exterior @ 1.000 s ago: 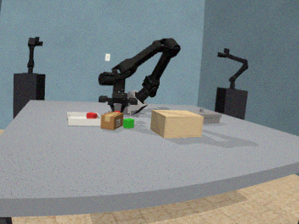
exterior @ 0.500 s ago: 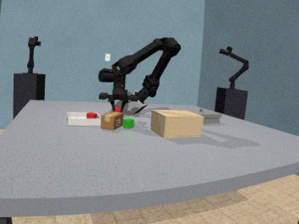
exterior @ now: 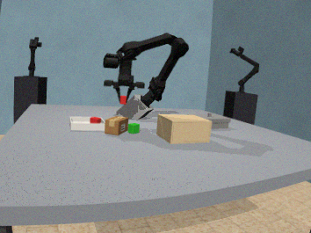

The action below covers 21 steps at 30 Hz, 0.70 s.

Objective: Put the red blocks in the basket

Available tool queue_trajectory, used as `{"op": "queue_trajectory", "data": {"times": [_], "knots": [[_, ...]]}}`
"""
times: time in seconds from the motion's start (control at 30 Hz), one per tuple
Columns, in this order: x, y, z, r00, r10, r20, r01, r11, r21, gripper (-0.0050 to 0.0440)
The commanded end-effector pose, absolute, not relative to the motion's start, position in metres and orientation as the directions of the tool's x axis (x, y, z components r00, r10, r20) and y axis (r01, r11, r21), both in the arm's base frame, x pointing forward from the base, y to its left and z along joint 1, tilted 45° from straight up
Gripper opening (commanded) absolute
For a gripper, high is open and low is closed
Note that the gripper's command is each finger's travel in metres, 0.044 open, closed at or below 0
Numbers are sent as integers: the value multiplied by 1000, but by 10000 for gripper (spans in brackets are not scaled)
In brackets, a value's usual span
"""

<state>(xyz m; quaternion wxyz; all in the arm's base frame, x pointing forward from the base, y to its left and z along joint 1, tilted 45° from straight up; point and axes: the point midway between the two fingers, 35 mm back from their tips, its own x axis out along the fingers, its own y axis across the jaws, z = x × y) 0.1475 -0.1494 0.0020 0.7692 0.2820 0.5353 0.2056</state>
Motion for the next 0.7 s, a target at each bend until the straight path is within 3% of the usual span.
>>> {"op": "queue_trajectory", "data": {"times": [0.0, 0.3, 0.53, 0.67], "knots": [[139, -165, 20, 344, 611, -713, -20, 764, 645, 0], [135, -172, 28, 344, 611, -713, -20, 764, 645, 0], [185, -213, 9, 344, 611, -713, 405, 589, 700, 0], [192, -219, 6, 344, 611, -713, 514, 513, 688, 0]]}}
